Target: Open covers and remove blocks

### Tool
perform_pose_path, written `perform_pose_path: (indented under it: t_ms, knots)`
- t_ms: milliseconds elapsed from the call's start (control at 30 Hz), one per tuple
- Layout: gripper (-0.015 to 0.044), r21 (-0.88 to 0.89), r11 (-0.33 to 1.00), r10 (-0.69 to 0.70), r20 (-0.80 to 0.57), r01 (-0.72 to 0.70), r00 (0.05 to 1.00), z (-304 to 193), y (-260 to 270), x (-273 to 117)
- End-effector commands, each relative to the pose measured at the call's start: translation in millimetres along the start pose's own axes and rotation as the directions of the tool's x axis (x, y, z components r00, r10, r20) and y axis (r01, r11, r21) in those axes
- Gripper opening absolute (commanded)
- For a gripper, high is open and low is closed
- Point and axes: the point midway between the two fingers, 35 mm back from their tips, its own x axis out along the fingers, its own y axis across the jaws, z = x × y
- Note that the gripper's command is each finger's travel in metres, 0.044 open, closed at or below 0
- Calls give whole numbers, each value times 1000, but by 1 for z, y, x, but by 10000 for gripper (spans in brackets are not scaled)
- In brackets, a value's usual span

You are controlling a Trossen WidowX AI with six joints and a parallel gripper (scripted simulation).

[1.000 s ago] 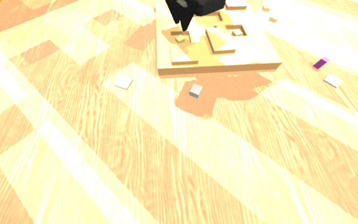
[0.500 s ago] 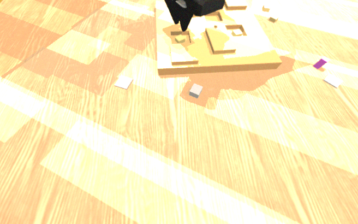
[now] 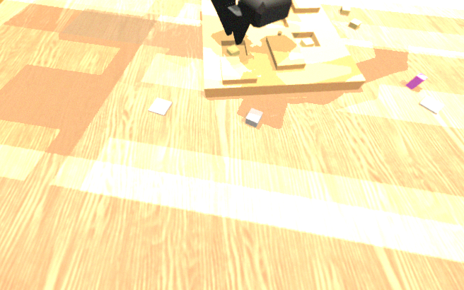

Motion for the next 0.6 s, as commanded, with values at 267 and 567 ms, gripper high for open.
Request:
perform_pose_path:
  t_ms: [267,567]
  knots:
    - [144,7,1000,-5,4,5,1000,0,0,12]
    - [144,7,1000,-5,4,5,1000,0,0,16]
